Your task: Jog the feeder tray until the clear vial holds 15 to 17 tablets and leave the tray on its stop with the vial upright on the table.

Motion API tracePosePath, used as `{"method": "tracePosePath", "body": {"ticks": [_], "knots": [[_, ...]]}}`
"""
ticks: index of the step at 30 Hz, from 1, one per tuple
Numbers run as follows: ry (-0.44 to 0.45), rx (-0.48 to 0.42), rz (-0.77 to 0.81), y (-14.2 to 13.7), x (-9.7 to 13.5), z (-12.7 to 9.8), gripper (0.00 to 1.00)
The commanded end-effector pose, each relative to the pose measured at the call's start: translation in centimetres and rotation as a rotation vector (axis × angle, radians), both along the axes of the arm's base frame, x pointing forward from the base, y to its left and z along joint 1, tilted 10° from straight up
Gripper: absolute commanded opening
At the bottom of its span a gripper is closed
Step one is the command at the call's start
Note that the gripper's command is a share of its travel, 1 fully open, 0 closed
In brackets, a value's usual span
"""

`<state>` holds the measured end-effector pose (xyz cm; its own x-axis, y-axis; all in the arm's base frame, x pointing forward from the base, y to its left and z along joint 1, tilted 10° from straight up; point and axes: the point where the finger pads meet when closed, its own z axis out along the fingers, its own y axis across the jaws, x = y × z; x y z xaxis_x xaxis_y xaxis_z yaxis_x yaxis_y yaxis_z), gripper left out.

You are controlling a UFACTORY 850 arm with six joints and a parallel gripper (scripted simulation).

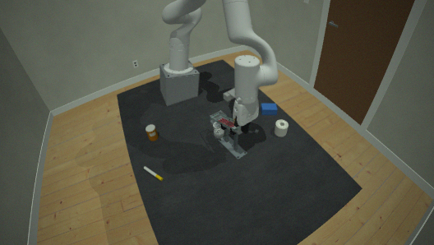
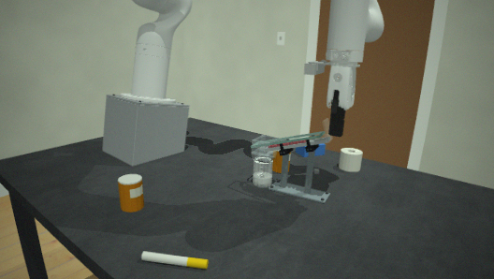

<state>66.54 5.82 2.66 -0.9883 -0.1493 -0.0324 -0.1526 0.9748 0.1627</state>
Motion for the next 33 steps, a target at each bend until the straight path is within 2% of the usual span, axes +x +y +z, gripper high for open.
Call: {"method": "tracePosePath", "body": {"ticks": [1,4,10,18,33], "knots": [[-0.001,0.001,0.0,0.0,-0.4,-0.1,0.0],[-0.001,0.001,0.0,0.0,-0.3,0.0,0.0],[-0.001,0.001,0.0,0.2,2.0,0.8,0.0],[-0.001,0.001,0.0,0.2,2.1,0.8,0.0],[-0.001,0.001,0.0,-0.1,-0.7,-0.2,0.0]]}}
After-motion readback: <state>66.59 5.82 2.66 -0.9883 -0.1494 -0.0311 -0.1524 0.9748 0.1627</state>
